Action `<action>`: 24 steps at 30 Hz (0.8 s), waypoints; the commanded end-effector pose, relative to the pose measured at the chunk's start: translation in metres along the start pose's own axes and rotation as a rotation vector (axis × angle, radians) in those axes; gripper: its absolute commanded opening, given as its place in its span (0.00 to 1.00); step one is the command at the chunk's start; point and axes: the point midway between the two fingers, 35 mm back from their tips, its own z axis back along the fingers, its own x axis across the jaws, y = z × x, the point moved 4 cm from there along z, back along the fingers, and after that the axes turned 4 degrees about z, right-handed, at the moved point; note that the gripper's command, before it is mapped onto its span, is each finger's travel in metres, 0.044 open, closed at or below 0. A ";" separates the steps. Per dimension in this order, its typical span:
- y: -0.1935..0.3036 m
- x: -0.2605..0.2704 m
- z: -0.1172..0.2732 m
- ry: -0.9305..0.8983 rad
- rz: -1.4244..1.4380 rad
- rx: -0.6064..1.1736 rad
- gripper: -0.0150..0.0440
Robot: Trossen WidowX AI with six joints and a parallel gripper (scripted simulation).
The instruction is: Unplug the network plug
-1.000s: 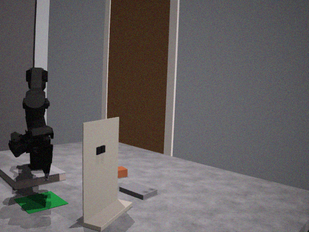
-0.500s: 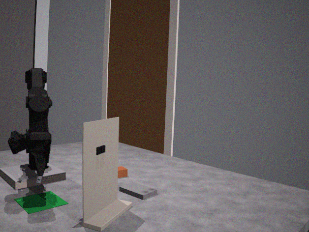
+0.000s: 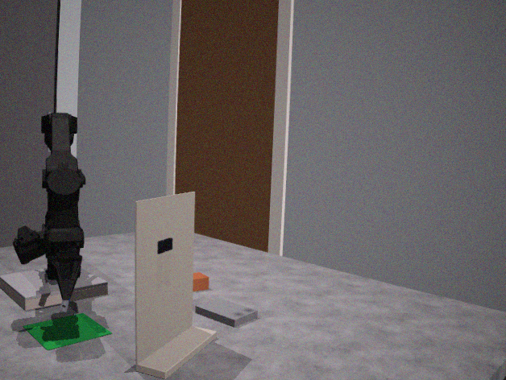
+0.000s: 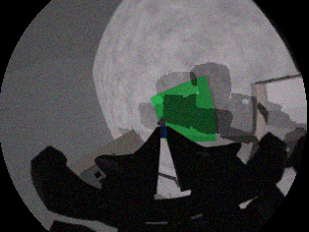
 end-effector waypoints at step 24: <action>0.001 -0.027 -0.028 0.024 -0.007 0.002 0.25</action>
